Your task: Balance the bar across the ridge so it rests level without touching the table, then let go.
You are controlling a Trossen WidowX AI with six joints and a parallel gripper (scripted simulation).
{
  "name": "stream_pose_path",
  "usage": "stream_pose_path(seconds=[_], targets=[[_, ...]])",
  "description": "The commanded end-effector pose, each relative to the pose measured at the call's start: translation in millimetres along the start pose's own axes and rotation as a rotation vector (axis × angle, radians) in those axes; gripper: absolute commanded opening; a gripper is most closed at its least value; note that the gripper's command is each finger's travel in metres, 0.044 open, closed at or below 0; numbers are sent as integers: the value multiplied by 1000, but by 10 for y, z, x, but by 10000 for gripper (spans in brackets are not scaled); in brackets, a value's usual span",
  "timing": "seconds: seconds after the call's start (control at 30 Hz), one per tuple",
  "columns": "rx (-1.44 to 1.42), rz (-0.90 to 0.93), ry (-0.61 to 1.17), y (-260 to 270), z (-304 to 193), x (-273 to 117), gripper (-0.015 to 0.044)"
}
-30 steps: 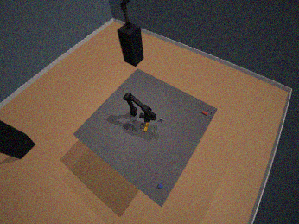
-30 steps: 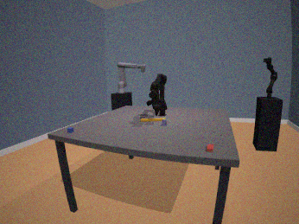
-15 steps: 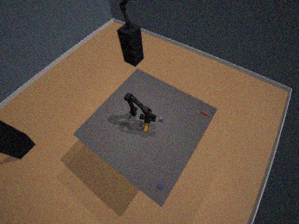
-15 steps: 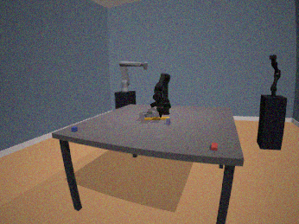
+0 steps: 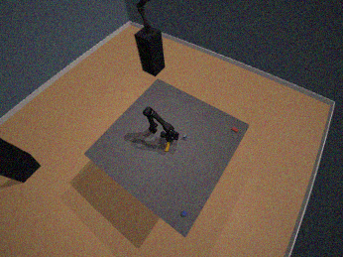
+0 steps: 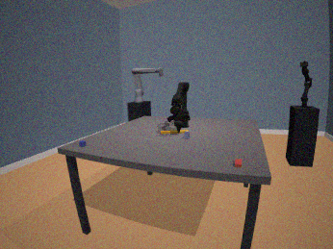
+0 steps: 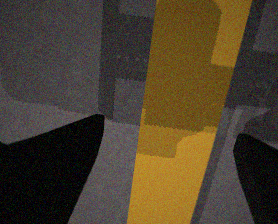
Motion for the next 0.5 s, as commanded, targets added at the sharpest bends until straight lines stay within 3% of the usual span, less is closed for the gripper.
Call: stream_pose_path(seconds=[0.0, 0.2, 0.4, 0.47], targets=[[3, -6, -3, -16, 1, 18, 315], [3, -6, -3, -16, 1, 18, 315], [0, -2, 0, -6, -1, 7, 157], [0, -2, 0, -6, -1, 7, 144]])
Point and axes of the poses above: the point midway between the two fingers, 35 mm back from their tips, its own x axis out along the fingers, its own y axis across the jaws, z = x × y, the point moved 5 cm from there along -x, back along the fingers, and after that the axes turned 8 degrees about x, right-handed, at the moved point
